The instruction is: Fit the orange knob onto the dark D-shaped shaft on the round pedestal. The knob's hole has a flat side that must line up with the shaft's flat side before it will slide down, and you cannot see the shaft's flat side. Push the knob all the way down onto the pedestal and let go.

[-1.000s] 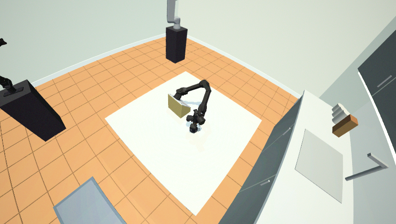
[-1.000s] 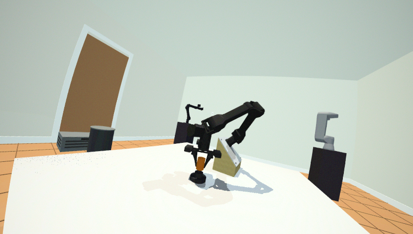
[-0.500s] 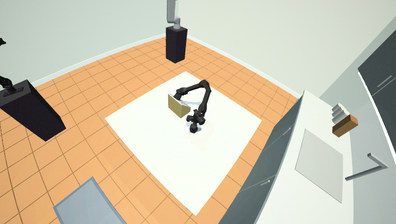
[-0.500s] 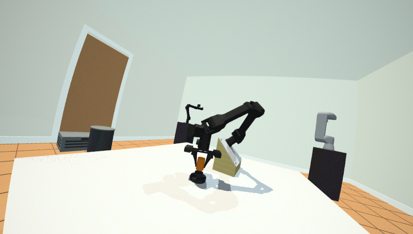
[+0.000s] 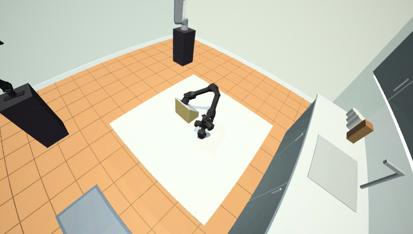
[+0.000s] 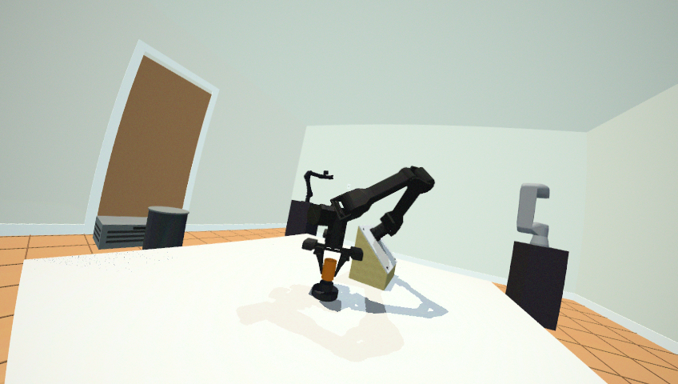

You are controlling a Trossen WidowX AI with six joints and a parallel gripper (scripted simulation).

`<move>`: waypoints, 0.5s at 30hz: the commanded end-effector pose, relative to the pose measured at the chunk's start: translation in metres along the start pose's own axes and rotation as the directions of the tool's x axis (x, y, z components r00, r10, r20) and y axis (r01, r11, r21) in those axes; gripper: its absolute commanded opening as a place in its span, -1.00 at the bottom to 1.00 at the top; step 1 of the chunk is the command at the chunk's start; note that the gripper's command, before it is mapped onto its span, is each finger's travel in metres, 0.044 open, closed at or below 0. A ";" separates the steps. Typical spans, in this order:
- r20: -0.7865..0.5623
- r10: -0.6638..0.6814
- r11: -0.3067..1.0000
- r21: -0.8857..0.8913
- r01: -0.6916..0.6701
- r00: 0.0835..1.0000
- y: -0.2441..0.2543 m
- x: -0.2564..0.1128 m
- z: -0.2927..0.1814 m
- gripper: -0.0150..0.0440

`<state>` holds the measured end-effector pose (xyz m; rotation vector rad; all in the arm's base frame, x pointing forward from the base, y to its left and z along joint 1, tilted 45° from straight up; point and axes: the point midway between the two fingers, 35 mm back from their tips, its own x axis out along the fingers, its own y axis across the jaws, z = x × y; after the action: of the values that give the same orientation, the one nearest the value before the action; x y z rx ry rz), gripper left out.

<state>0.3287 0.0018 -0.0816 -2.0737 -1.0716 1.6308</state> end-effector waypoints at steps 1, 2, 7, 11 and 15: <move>-0.001 -0.004 1.000 -0.019 0.004 1.000 -0.001 0.004 0.001 -0.49; -0.001 -0.004 1.000 -0.026 0.004 1.000 -0.001 0.004 0.001 -0.49; -0.001 -0.004 0.998 -0.061 0.004 1.000 -0.001 0.008 0.001 -0.49; -0.001 -0.004 0.996 -0.089 0.004 1.000 -0.001 0.010 0.000 -0.49; -0.001 -0.004 0.994 -0.108 0.004 1.000 -0.001 0.013 0.000 -0.49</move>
<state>0.3288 0.0090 -0.0884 -2.1277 -1.1626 1.6143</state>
